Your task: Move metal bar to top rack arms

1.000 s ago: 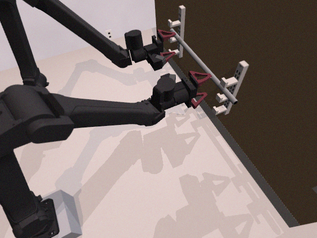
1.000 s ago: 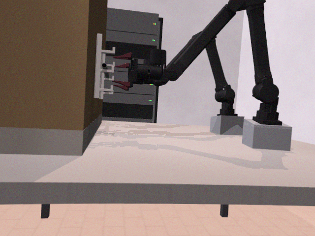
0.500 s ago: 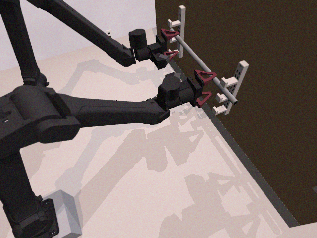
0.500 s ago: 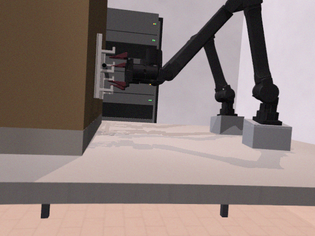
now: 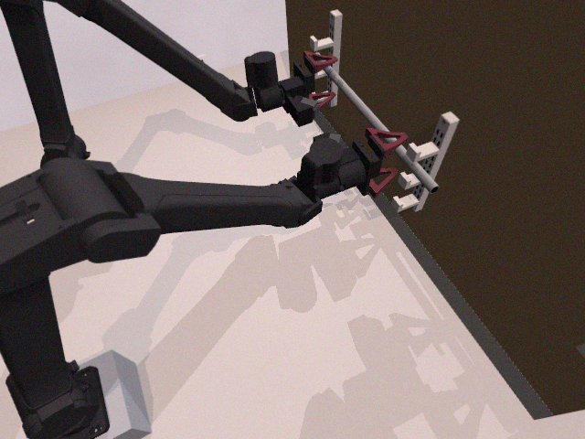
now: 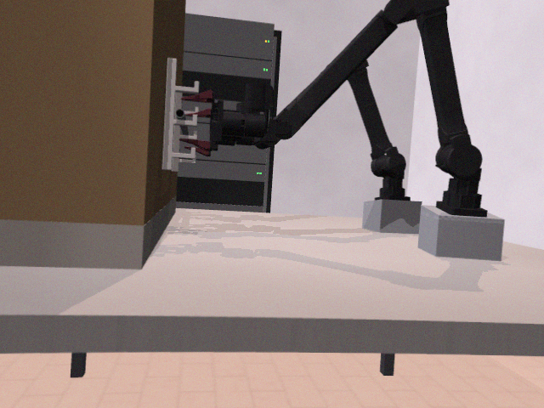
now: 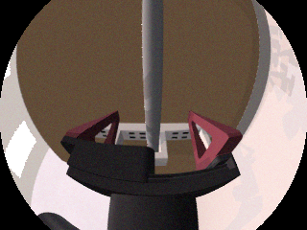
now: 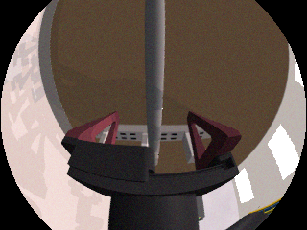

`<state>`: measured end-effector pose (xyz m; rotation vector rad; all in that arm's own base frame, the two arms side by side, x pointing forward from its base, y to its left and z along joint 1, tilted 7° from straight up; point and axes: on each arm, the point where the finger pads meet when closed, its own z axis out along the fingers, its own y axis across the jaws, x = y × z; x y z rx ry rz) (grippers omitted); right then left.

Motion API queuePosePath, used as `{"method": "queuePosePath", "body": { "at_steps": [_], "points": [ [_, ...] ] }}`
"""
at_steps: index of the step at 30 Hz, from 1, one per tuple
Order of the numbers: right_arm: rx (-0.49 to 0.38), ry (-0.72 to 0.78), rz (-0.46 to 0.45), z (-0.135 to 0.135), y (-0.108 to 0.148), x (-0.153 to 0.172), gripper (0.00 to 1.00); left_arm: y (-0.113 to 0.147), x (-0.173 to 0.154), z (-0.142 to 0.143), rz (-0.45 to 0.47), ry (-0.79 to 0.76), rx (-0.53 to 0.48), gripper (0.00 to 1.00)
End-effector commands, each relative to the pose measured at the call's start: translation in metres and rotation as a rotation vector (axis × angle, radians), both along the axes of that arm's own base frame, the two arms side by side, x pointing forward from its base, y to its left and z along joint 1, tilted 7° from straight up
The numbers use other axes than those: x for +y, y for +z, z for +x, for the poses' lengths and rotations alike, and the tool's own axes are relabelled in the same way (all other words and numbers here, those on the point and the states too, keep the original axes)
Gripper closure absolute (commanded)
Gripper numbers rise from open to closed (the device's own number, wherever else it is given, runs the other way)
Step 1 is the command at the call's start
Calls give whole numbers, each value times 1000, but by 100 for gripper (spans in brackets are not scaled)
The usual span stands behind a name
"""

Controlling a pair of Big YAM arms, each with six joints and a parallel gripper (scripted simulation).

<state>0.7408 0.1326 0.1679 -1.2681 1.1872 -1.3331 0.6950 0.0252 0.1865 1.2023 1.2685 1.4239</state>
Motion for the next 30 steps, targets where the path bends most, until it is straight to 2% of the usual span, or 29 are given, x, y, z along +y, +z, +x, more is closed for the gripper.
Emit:
{"method": "queuePosePath", "body": {
  "at_steps": [1,30],
  "points": [
    [-70,-5,21,22,39,-2,0,19,5,20,2,5,-36,0],
    [-73,-6,22,25,41,-3,0,20,6,21,1,5,-38,0]
  ]
}}
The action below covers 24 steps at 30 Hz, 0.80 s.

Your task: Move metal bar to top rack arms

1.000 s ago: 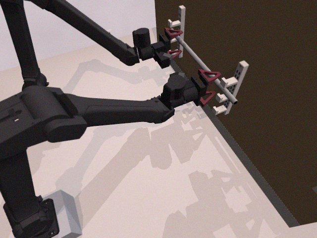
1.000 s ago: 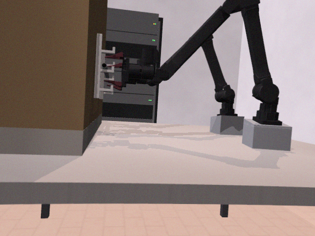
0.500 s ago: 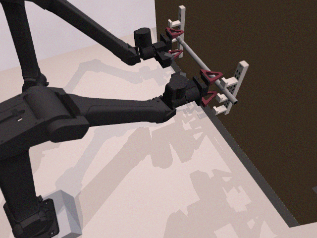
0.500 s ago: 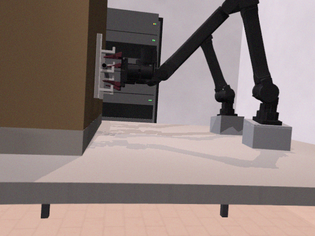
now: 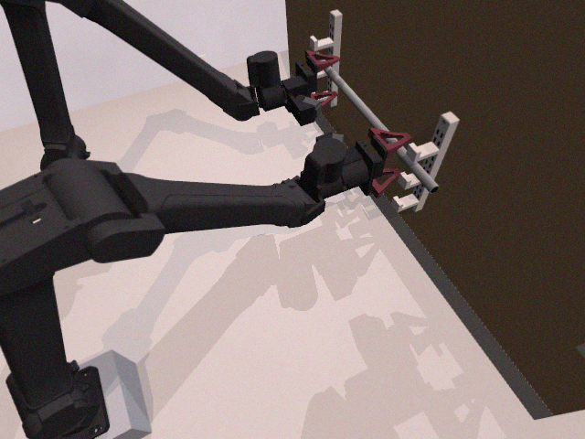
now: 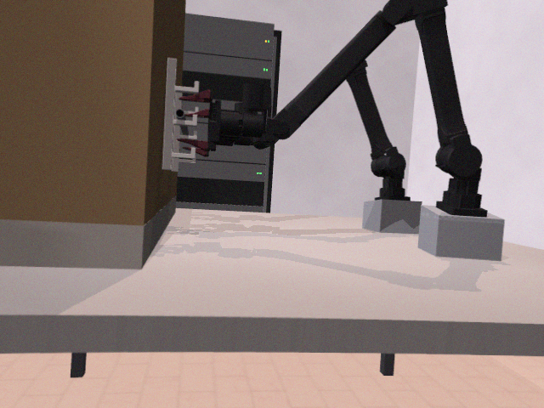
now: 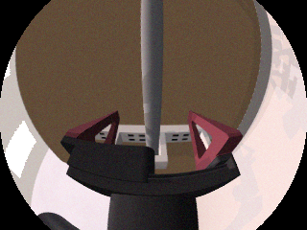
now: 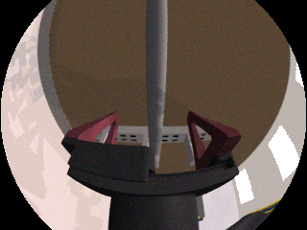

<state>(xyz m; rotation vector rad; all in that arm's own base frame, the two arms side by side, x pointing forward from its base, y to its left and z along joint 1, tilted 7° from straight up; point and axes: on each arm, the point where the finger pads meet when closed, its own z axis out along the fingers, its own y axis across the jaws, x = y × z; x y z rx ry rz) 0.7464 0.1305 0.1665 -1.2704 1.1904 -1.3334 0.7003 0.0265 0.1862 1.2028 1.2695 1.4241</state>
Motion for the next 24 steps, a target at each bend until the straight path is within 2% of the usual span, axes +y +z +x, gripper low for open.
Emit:
{"method": "queuePosePath", "body": {
  "at_steps": [1,8,23,24],
  "points": [
    [-76,-4,23,19,43,-1,0,21,5,15,1,4,-39,0],
    [-77,-4,23,20,44,-1,0,21,5,15,1,4,-39,0],
    [-77,-4,24,21,44,-2,33,22,5,15,1,4,-41,33],
    [-77,-4,24,21,44,-2,33,22,5,15,1,4,-41,33]
  ]
}}
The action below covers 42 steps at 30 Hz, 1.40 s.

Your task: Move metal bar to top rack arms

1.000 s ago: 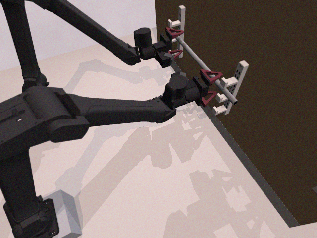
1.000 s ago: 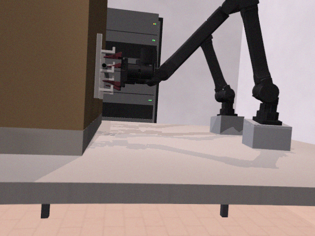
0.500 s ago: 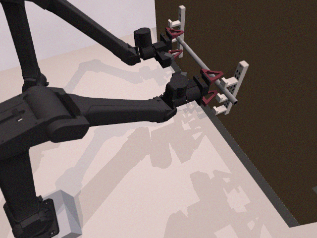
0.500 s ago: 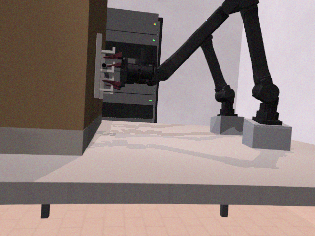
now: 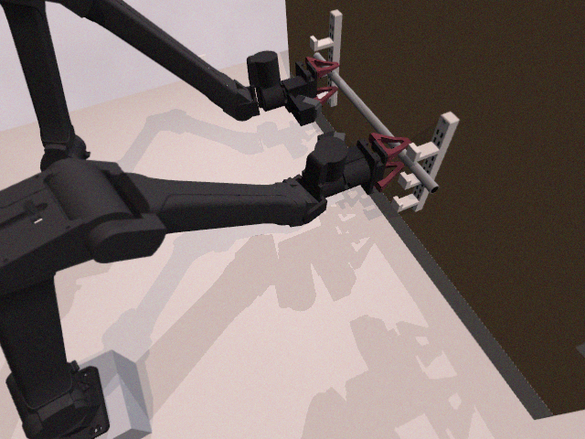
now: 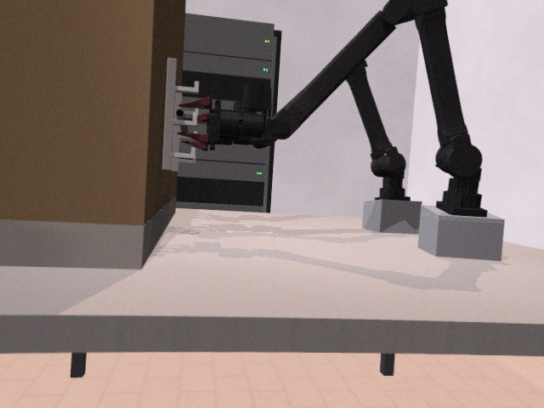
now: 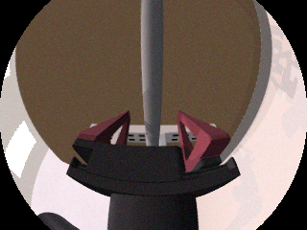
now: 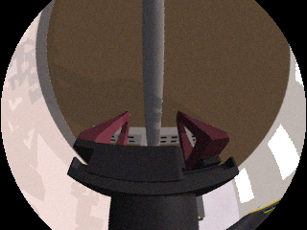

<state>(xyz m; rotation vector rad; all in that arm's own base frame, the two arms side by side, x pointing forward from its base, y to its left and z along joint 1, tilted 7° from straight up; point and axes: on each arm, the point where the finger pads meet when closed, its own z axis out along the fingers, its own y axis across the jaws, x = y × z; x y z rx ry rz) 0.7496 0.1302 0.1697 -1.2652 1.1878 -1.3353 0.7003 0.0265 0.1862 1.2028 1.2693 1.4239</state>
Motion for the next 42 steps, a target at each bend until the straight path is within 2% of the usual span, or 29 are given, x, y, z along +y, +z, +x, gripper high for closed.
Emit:
{"method": "queuePosePath", "body": {
  "at_steps": [1,16,18,33,42],
  "points": [
    [-72,-4,23,18,40,-1,33,22,5,15,1,5,-41,33],
    [-72,-4,23,18,40,-1,67,22,5,15,1,5,-41,67],
    [-72,-4,23,18,40,-1,67,22,5,15,1,5,-41,67],
    [-72,-4,23,18,40,-1,100,22,5,15,1,5,-41,100],
    [-72,-4,23,17,40,-1,100,22,4,14,1,5,-41,100]
  ]
}}
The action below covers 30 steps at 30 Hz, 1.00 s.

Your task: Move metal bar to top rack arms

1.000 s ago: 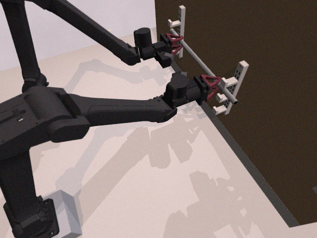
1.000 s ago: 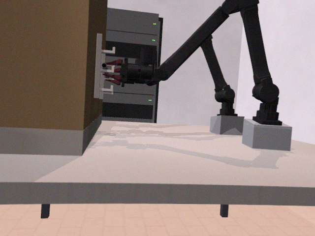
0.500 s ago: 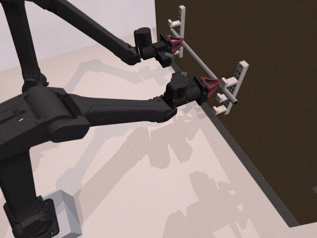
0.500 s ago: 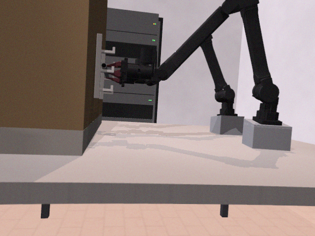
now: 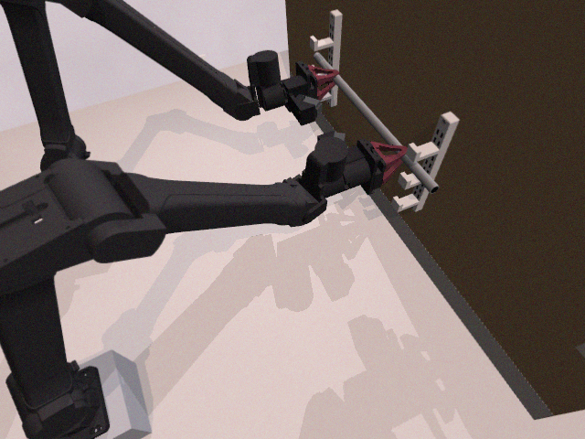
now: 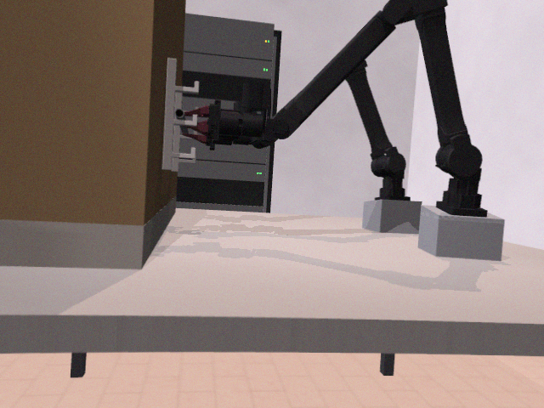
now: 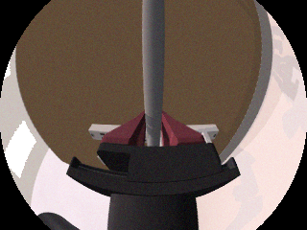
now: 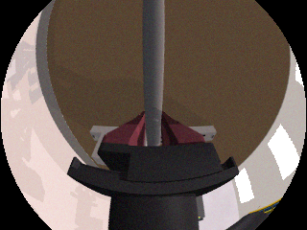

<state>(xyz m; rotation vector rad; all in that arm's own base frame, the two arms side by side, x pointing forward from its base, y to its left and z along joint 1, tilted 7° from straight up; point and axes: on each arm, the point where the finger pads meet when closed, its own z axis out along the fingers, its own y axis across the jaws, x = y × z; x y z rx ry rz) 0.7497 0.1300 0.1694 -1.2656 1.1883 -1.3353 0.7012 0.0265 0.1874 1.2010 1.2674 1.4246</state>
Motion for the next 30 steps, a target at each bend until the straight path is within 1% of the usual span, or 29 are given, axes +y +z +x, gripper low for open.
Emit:
{"method": "queuePosePath", "body": {
  "at_steps": [1,30],
  "points": [
    [-73,-4,23,16,41,-1,100,21,4,13,1,5,-38,100],
    [-73,-4,23,11,41,-1,100,21,4,8,1,5,-38,100]
  ]
}}
